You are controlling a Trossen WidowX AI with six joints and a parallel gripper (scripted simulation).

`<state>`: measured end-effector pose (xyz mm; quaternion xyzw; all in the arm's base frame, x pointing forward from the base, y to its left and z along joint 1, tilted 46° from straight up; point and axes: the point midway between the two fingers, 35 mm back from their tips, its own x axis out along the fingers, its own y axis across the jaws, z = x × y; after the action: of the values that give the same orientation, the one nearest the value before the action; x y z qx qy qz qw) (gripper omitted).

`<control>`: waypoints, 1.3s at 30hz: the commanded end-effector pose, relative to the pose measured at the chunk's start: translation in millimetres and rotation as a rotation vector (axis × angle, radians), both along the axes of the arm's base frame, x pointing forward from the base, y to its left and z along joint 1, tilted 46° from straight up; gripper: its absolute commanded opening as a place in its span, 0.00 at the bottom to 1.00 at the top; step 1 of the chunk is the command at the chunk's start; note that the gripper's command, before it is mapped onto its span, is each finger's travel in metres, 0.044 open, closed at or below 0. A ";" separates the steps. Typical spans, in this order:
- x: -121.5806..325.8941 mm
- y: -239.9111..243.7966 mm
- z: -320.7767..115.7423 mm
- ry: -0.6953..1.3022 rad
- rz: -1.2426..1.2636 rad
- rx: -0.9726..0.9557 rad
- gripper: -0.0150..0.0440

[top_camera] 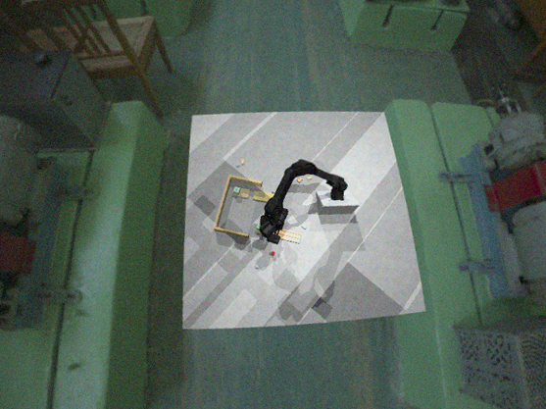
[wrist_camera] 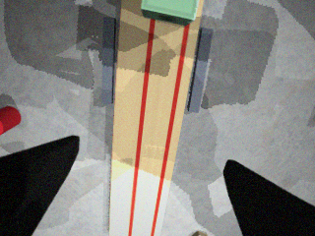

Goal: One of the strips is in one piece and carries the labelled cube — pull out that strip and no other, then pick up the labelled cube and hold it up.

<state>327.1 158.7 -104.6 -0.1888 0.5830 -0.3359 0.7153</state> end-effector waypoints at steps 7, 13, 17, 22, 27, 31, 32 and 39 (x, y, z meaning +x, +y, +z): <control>32.4 0.9 11.0 -0.005 0.004 -0.001 1.00; 49.7 1.3 16.9 -0.006 0.004 -0.001 1.00; 61.4 1.7 20.8 -0.006 0.004 -0.002 1.00; 76.4 2.4 25.7 -0.007 0.004 -0.002 1.00; 88.5 2.7 29.9 -0.007 0.004 -0.002 1.00; 89.6 1.4 28.4 -0.007 0.004 -0.002 0.87; 89.9 0.4 27.3 -0.007 0.004 -0.002 0.82; 91.8 -7.4 19.0 -0.008 0.004 -0.002 0.68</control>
<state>418.0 156.8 -81.3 -0.1853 0.5797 -0.3350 0.7193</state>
